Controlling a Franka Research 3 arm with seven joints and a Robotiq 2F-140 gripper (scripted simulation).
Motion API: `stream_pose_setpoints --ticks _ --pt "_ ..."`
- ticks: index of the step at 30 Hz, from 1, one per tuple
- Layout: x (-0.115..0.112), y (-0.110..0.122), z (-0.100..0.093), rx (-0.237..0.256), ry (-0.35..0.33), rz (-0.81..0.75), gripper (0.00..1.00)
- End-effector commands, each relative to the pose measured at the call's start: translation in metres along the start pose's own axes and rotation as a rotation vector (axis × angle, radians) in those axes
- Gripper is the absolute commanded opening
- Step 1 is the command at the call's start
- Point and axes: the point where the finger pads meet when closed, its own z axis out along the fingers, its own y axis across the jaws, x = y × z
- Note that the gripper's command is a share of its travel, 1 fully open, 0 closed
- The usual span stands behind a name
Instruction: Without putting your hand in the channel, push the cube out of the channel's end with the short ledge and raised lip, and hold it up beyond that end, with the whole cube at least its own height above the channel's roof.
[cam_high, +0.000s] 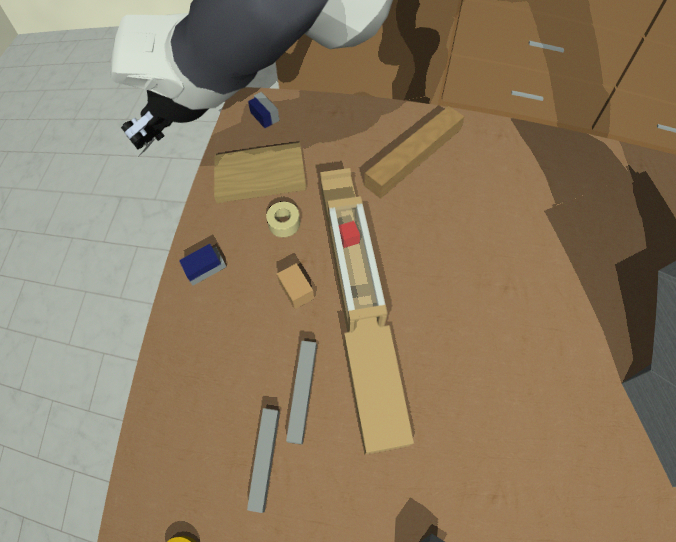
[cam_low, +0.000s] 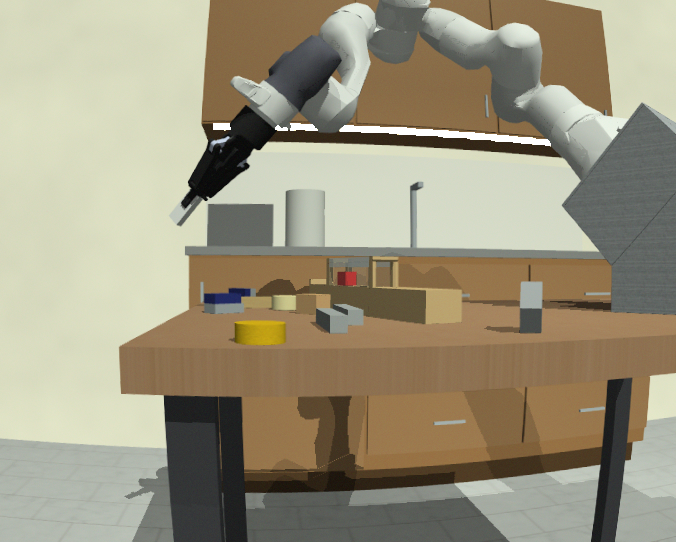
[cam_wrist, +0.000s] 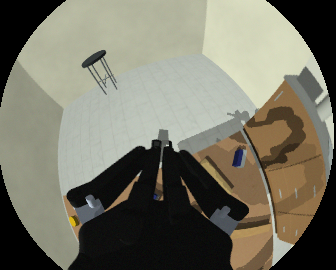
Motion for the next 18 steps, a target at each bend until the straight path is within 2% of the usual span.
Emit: stream_pose_setpoints --ticks 1,4,5,9,10,15,16,18 --pt "-0.025 -0.029 -0.005 -0.041 -0.049 0.258 0.00" --pt "-0.025 -0.029 -0.005 -0.041 -0.049 0.258 0.00" --pt "-0.057 -0.061 -0.015 -0.060 -0.110 0.364 0.00" --pt "-0.057 -0.061 -0.015 -0.066 -0.115 0.387 0.00" --pt "-0.091 -0.092 -0.029 -0.096 -0.180 0.489 0.00" --pt "-0.091 -0.092 -0.029 -0.102 -0.185 0.509 0.00" --pt "-0.128 -0.120 -0.047 -0.148 -0.255 0.616 0.00" --pt "-0.128 -0.120 -0.047 -0.148 -0.255 0.618 0.00"
